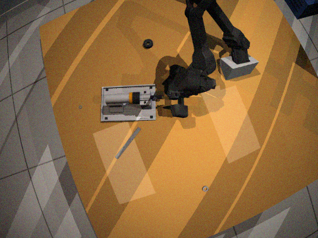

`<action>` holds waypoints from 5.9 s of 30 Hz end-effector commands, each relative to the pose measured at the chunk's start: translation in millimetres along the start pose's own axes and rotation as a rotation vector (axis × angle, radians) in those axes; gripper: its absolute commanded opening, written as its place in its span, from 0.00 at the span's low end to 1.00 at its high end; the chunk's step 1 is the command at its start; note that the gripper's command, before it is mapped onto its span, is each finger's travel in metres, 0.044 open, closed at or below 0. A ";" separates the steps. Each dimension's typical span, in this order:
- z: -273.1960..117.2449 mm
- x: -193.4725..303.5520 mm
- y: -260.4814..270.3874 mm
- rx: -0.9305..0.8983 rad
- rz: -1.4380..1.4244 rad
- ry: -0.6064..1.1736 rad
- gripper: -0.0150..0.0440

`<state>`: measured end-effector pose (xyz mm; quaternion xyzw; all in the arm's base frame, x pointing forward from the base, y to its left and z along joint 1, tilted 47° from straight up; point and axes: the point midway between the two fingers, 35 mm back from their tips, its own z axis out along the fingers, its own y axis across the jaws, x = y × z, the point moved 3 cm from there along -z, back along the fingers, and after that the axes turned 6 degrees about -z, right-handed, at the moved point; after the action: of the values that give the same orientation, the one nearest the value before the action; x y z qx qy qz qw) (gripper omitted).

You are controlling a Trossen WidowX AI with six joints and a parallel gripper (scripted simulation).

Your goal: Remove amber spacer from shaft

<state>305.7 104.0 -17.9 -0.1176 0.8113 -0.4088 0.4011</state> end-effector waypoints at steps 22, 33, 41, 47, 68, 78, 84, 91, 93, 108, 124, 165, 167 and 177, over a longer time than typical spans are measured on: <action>-0.3 -0.1 -0.6 0.006 -0.004 -0.002 1.00; 2.4 -0.2 -0.4 0.005 -0.004 -0.001 1.00; 14.9 -0.5 0.0 0.004 -0.003 0.002 1.00; 24.7 -0.6 -0.3 0.004 -0.004 0.002 1.00; 41.7 -0.3 -2.3 0.008 -0.005 -0.003 1.00; 41.7 -0.3 -2.3 0.008 -0.005 -0.003 1.00; 41.7 -0.3 -2.3 0.008 -0.005 -0.003 1.00; 41.7 -0.3 -2.3 0.008 -0.005 -0.003 1.00; 42.5 -0.3 -2.3 0.008 -0.005 -0.003 1.00; 59.8 -0.3 -2.7 0.009 -0.005 -0.003 1.00; 59.8 -0.3 -2.7 0.009 -0.005 -0.003 1.00; 52.1 8.2 -1.8 0.009 -0.005 -0.003 0.25; 51.1 9.2 -1.7 0.008 -0.005 -0.003 0.25; 46.2 14.1 -1.1 0.008 -0.006 -0.003 0.25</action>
<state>334.5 69.5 -40.5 -0.1198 0.8093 -0.4114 0.4017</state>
